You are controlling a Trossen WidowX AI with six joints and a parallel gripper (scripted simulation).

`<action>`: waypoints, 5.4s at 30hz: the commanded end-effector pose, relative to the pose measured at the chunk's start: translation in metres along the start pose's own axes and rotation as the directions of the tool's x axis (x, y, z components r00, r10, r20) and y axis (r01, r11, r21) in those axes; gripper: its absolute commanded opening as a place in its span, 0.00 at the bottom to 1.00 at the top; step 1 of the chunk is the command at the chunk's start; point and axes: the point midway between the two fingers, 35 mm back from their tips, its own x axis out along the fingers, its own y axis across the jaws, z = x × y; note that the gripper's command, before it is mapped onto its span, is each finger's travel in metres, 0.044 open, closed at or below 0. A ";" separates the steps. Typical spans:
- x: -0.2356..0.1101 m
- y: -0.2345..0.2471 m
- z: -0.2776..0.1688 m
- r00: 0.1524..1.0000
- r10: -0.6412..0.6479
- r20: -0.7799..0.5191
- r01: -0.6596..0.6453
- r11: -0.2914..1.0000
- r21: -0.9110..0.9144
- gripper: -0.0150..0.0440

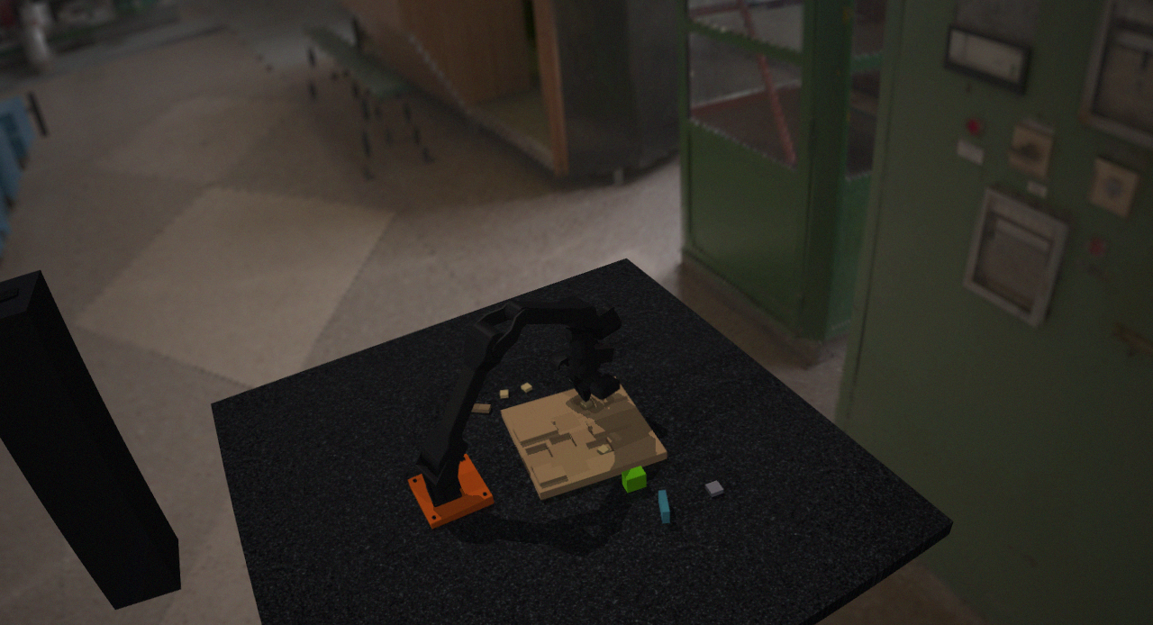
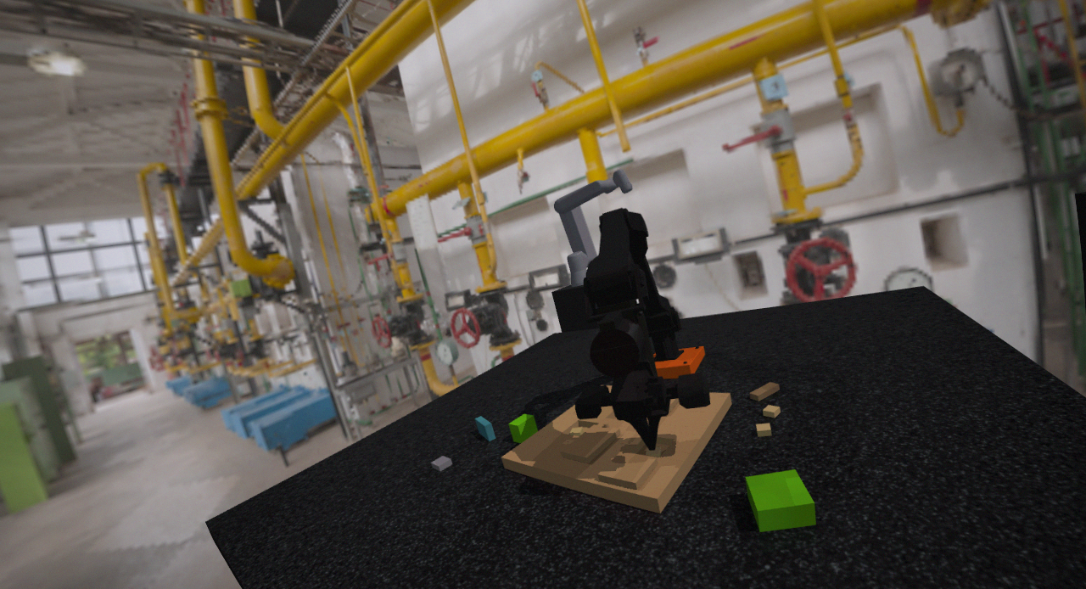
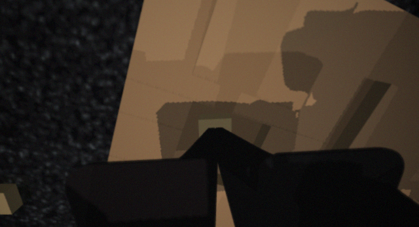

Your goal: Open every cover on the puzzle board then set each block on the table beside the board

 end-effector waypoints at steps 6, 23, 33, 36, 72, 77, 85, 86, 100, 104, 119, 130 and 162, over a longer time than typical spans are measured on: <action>0.004 -0.001 -0.003 1.000 -0.005 -0.005 0.005 1.000 -0.005 0.25; 0.007 -0.002 -0.012 1.000 -0.005 -0.006 0.005 1.000 -0.005 0.25; 0.007 -0.002 -0.012 1.000 -0.005 -0.006 0.006 0.989 0.146 0.25; 0.007 -0.002 -0.012 1.000 -0.005 -0.006 0.007 0.916 0.401 0.25; -0.007 -0.001 -0.012 1.000 -0.005 -0.006 0.007 0.280 0.960 0.25; -0.008 0.000 -0.013 1.000 -0.001 -0.016 0.016 0.269 0.963 0.39; -0.050 -0.001 -0.011 1.000 -0.004 -0.008 0.008 0.290 0.957 0.50; -0.055 -0.001 -0.012 1.000 -0.005 -0.007 0.008 0.293 0.956 0.50; -0.044 -0.001 -0.011 1.000 -0.005 -0.006 0.007 0.294 0.956 0.50; -0.035 -0.002 -0.012 1.000 -0.005 -0.006 0.007 0.294 0.956 0.50; -0.022 -0.002 -0.011 1.000 -0.005 -0.006 0.007 0.329 0.944 0.50; -0.022 -0.002 -0.011 1.000 -0.005 -0.006 0.008 0.478 0.878 0.50; -0.022 -0.002 -0.012 1.000 -0.005 -0.006 0.007 0.827 0.562 0.50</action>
